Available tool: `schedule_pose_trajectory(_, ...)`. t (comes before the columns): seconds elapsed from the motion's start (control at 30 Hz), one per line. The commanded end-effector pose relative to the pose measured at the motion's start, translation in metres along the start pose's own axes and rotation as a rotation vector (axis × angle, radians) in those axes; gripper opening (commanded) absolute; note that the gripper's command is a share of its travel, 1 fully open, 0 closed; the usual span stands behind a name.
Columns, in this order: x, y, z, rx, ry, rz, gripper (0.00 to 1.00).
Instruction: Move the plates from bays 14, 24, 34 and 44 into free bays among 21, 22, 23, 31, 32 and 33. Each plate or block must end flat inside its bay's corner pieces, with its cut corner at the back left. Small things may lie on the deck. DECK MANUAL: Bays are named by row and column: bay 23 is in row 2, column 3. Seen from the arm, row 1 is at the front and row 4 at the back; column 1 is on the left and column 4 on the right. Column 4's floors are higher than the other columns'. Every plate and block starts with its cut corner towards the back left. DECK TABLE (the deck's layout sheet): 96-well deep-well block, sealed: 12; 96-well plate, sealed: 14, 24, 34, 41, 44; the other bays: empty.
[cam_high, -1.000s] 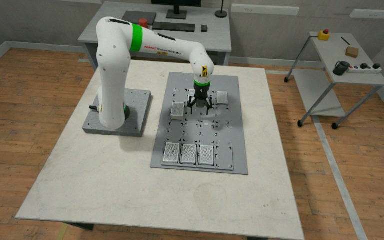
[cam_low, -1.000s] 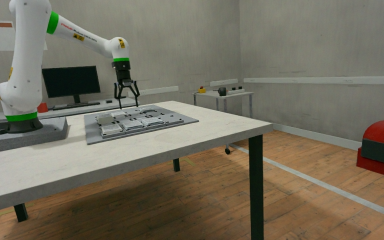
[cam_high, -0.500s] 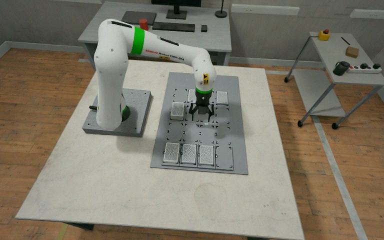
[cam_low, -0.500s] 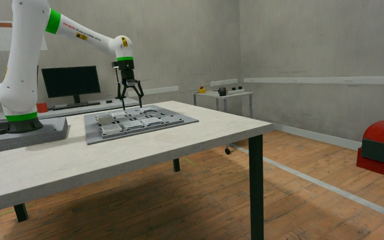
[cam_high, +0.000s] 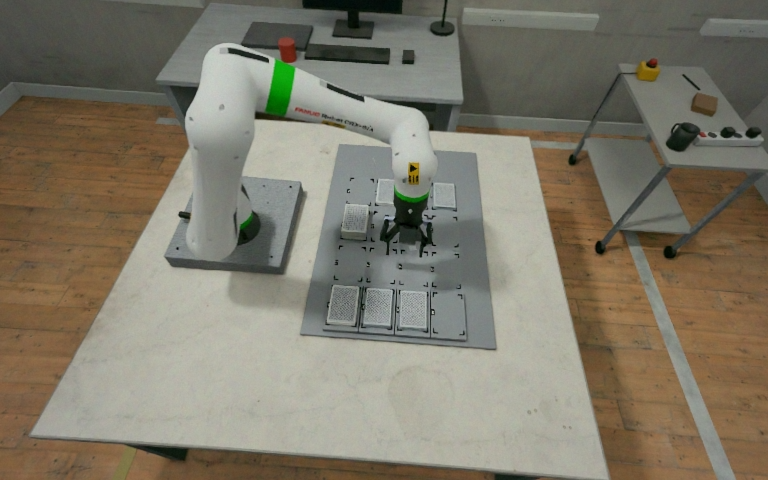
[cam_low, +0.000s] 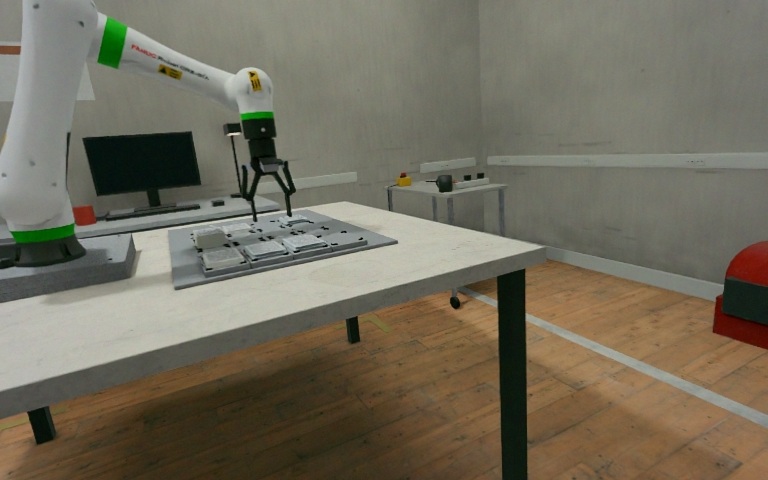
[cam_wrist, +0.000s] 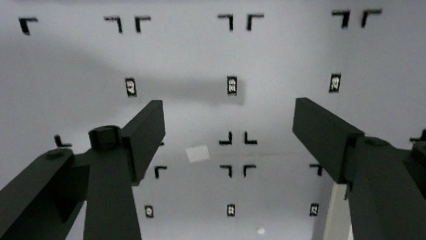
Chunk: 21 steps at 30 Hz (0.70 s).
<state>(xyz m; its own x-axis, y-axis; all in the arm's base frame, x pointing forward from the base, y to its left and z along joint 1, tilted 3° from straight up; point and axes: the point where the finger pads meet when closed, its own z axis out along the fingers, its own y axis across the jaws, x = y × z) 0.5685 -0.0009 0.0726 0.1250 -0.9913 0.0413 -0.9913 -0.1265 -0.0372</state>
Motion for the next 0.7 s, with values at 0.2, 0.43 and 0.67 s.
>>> schedule_pose_trajectory(0.2,0.027,-0.007,-0.001,0.001,0.0,0.0,0.7)
schedule_pose_trajectory(0.43,0.054,-0.012,-0.001,0.001,0.0,0.0,0.7)
schedule_pose_trajectory(0.67,0.074,-0.017,-0.001,0.001,0.0,0.0,0.7)
